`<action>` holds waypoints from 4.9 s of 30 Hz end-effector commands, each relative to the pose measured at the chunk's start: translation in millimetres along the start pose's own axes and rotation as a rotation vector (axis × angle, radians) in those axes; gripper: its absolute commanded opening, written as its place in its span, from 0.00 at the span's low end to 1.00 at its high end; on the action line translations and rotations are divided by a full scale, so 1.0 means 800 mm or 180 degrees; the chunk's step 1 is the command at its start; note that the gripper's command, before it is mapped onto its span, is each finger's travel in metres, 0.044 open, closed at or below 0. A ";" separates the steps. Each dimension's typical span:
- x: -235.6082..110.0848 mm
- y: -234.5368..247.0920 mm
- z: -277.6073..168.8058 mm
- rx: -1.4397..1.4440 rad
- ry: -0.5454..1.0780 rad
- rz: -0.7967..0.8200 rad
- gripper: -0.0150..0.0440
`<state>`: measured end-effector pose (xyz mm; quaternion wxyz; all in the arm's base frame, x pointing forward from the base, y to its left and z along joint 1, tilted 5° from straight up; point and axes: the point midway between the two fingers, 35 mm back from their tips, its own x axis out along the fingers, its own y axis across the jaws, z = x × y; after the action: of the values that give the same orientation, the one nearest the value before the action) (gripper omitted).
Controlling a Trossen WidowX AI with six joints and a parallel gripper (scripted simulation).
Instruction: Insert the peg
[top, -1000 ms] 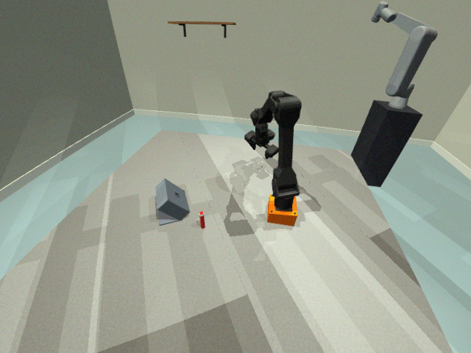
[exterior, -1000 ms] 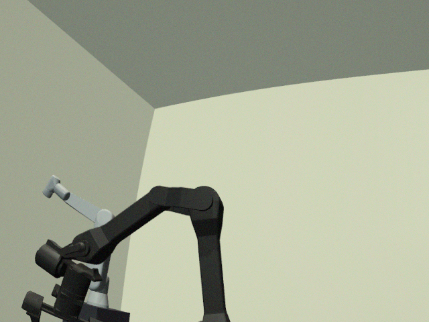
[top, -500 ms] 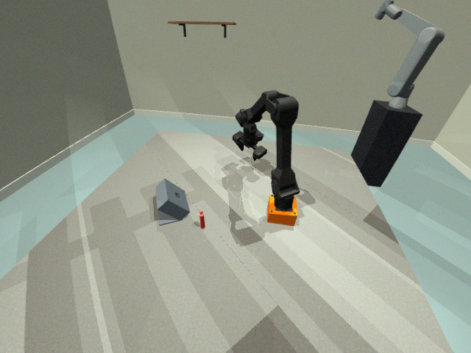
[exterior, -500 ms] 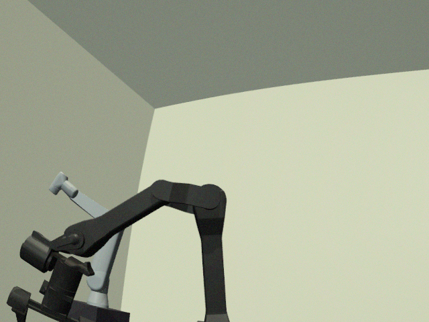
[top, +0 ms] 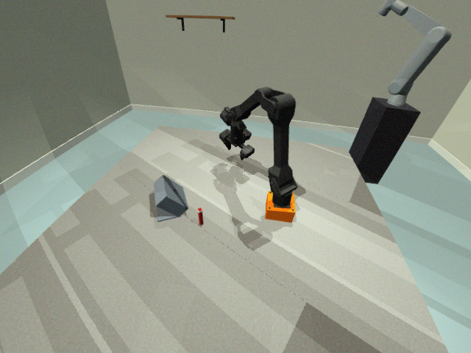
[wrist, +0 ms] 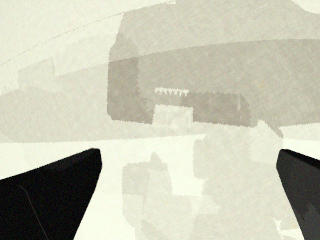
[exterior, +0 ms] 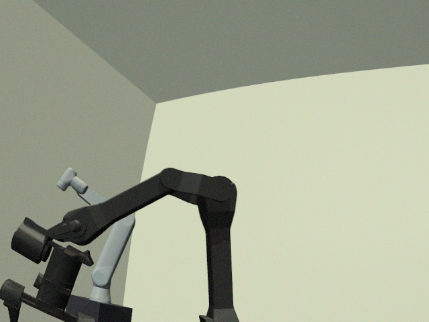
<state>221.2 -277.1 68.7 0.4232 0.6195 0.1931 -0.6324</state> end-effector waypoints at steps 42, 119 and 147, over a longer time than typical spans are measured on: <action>-0.070 -0.021 -0.228 0.0245 0.0541 -0.0159 1.00; -0.154 -0.202 -0.430 0.0704 0.0722 -0.0765 1.00; -0.109 -0.213 -0.440 0.0704 0.0721 -0.0766 1.00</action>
<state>299.6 116.1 52.4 0.2519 0.7059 0.2401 -0.6169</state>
